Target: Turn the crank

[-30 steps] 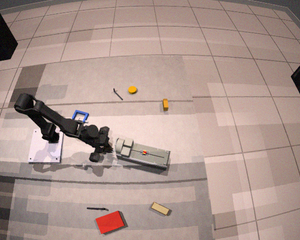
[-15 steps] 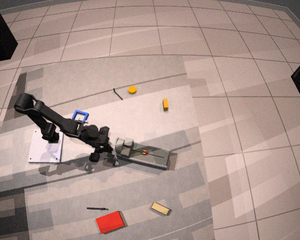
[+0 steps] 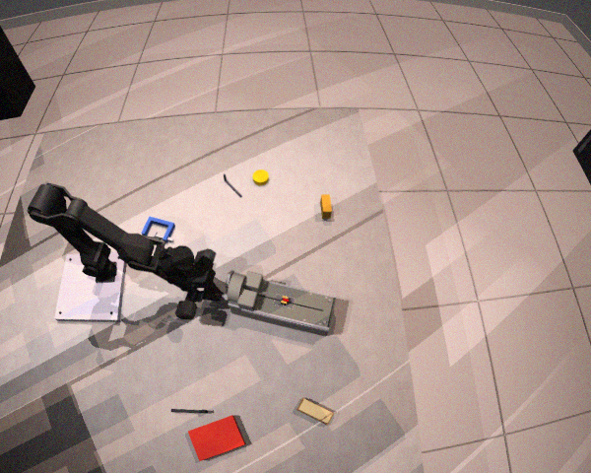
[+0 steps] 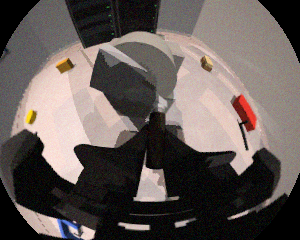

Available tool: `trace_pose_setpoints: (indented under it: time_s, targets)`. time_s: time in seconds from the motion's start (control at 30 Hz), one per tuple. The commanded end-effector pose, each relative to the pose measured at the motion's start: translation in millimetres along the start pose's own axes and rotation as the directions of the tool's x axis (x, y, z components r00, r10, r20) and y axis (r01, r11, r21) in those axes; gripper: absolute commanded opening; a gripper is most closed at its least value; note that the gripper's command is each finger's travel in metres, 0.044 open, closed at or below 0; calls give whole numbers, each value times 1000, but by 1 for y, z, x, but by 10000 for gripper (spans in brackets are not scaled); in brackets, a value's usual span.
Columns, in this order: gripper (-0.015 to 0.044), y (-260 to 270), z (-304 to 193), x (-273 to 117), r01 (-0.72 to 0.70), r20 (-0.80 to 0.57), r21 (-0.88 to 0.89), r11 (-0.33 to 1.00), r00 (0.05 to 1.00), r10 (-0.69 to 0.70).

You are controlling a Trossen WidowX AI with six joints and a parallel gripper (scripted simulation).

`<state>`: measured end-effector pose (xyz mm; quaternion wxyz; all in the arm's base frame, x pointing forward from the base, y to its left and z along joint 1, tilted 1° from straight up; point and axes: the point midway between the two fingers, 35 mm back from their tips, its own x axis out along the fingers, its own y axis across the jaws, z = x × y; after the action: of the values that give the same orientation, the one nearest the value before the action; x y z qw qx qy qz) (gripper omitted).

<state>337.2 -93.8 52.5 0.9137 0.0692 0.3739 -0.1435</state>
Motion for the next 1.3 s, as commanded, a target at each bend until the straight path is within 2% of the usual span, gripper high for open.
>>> trace_pose_setpoints:
  time_s: [0.0, 1.07, 1.27]
  targets:
    - [0, -1, 1, -1, 5, 4, -4, 1000, 1000, -5]
    - [0, 0, 0, 0, 0, 0, 0, 1000, 1000, 0]
    - [157, 0, 0, 0, 0, 0, 0, 1000, 1000, 0]
